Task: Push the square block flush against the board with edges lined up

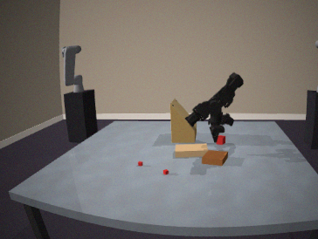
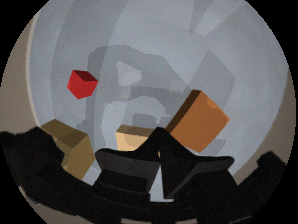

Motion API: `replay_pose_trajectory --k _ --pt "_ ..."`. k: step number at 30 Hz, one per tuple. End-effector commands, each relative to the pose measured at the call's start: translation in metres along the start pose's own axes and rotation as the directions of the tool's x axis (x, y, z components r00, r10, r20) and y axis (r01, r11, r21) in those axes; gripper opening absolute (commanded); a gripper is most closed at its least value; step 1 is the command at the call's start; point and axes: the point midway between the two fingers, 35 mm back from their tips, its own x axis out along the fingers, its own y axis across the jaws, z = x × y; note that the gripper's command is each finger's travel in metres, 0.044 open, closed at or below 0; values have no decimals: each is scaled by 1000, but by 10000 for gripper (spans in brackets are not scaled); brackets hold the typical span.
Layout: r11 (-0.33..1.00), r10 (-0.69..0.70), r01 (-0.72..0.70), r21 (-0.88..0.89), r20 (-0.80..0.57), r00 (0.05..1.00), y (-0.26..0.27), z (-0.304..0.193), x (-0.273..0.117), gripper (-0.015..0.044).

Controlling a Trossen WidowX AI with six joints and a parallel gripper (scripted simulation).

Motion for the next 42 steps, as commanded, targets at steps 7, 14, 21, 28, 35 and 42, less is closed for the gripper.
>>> replay_pose_trajectory --k 7,14,21,28,35,42 --pt "949 -5 11 314 -20 1000 -8 -24 -2 0" --pt "847 -6 21 531 -30 1000 -12 -42 -2 0" --pt "696 -6 31 718 -37 999 -14 -61 -3 0" --pt "504 -5 40 863 -43 999 -15 -79 -4 0" --pt "284 -4 46 958 -47 999 -15 -98 -5 0" --pt "47 -2 48 998 -48 999 -13 -116 -6 0"
